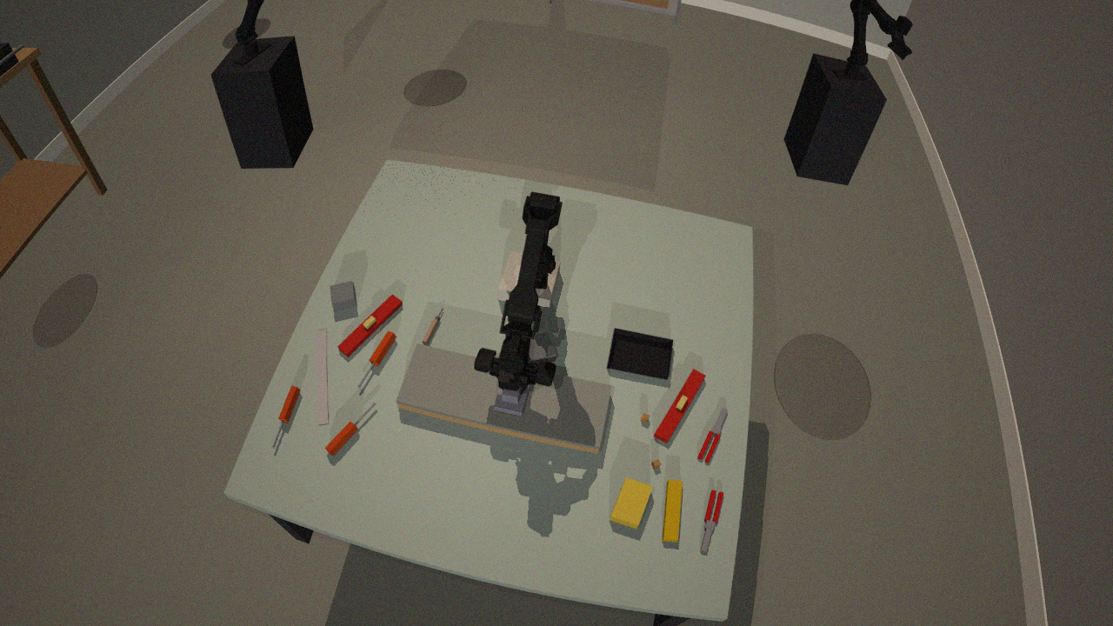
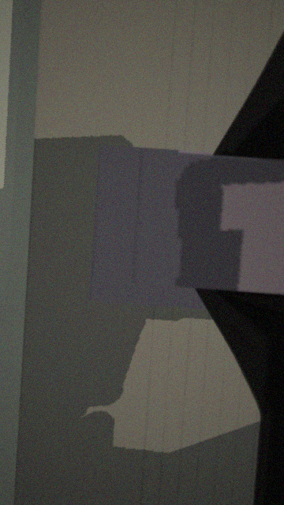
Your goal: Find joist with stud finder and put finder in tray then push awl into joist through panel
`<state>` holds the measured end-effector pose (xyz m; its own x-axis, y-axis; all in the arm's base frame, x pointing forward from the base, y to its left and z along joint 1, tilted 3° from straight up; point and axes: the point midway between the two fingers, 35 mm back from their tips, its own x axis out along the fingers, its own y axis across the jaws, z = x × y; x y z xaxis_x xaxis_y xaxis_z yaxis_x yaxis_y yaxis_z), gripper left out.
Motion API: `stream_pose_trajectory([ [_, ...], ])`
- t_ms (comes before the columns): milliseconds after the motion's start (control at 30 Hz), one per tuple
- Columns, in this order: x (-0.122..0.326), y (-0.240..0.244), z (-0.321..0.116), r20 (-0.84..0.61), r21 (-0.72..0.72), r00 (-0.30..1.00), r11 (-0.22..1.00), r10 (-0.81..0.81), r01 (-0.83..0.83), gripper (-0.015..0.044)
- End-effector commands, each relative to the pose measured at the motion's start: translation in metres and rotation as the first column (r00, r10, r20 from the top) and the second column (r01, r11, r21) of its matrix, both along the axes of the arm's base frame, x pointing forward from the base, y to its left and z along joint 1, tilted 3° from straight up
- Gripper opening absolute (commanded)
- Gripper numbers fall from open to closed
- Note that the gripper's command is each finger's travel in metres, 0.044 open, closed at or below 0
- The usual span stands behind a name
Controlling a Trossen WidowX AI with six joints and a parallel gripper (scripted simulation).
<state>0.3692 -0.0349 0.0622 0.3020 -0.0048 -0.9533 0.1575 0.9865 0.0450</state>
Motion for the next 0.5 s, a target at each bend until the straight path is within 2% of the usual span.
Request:
stream_pose_trajectory([
  [0,0.001,0.009,0.000,-0.001,0.002,1.000,1.000,0.003,-0.003,0.0000],
  [467,0.004,0.029,0.001,0.000,0.004,1.000,1.000,0.003,-0.003,0.0000],
])
